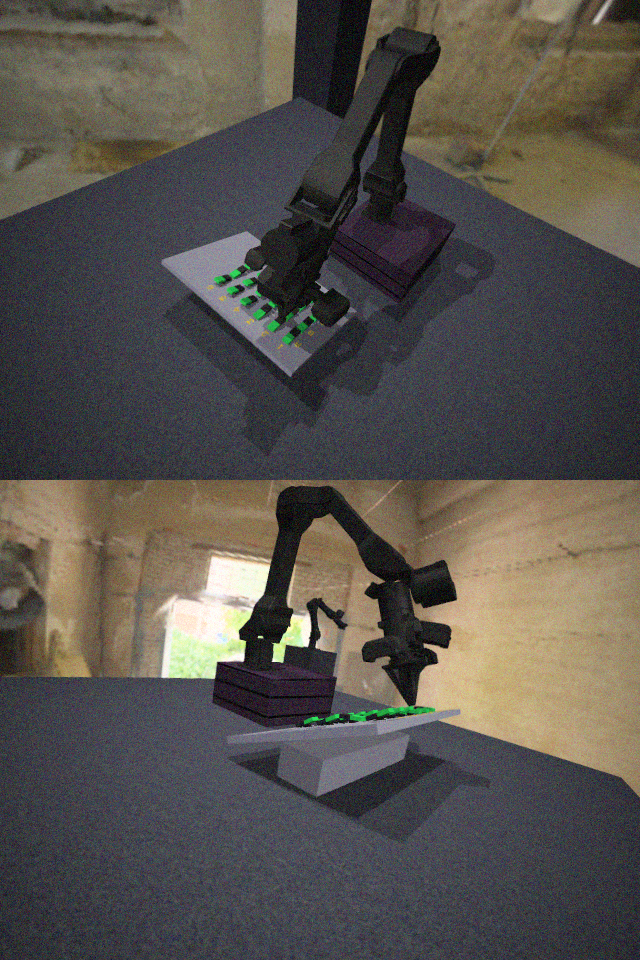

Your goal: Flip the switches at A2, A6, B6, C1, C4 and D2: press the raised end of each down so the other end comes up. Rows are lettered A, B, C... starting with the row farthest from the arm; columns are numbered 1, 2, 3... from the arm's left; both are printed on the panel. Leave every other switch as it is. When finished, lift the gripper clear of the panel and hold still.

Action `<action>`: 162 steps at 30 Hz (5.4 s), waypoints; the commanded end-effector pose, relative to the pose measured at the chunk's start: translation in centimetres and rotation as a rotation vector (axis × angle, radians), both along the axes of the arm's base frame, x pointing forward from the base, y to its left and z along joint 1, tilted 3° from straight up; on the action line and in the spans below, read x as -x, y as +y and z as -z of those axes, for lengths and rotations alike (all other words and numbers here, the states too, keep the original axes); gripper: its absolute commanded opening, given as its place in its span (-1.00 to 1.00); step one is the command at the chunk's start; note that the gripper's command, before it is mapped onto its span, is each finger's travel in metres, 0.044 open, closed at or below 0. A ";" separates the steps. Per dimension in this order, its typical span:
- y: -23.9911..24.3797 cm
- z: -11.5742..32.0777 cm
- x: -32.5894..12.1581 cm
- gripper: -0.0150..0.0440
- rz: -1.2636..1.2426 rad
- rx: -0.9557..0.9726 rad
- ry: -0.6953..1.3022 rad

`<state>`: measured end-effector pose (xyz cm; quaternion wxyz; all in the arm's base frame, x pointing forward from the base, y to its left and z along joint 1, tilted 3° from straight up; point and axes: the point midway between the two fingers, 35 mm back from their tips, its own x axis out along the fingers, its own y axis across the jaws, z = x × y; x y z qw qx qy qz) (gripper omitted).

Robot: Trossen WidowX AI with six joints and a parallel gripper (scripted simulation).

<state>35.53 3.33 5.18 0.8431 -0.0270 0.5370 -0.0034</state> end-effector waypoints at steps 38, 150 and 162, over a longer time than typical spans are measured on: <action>-0.1 0.5 -0.3 -0.49 -0.003 0.003 -0.003; -13.9 -1.3 -2.5 -0.49 0.000 0.018 0.047; -13.8 -5.0 -0.9 -0.49 -0.002 0.016 0.032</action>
